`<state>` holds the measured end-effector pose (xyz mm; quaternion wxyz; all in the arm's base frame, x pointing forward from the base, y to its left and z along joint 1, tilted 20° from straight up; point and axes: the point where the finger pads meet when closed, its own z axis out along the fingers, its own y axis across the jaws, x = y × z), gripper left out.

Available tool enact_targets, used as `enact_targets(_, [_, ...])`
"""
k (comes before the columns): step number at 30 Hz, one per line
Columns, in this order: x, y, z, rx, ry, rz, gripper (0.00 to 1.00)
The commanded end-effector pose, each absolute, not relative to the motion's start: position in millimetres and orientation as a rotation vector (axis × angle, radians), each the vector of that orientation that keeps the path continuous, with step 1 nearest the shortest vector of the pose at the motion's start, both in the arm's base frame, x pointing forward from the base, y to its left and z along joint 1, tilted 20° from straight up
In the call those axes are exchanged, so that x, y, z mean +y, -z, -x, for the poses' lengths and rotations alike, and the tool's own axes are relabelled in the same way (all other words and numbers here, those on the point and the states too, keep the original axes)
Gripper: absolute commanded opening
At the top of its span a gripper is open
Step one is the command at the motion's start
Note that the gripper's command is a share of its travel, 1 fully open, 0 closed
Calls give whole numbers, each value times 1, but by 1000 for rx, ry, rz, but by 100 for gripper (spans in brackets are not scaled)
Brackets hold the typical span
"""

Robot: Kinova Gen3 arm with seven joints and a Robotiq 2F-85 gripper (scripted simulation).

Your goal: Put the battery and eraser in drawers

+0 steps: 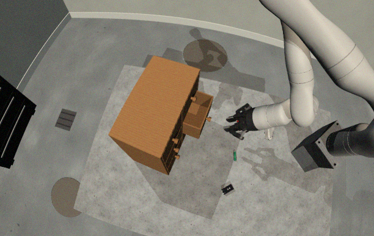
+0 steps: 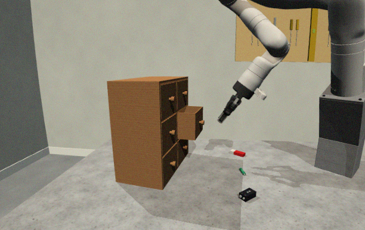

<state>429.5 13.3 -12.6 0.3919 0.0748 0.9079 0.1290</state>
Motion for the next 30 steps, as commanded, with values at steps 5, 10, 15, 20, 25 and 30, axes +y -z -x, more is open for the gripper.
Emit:
enact_targets(5, [9,8,-427,2306,-327,-189,33])
enact_targets(10, [9,8,-427,2308,-327,-188,33])
enact_targets(15, [9,10,-425,2322,-321,-175,33])
enact_targets(20, [8,13,-422,2340,-314,-159,33])
enact_targets(25, [6,20,-415,2391,-294,-116,33])
enact_targets(30, [0,29,-404,2465,-263,-60,33])
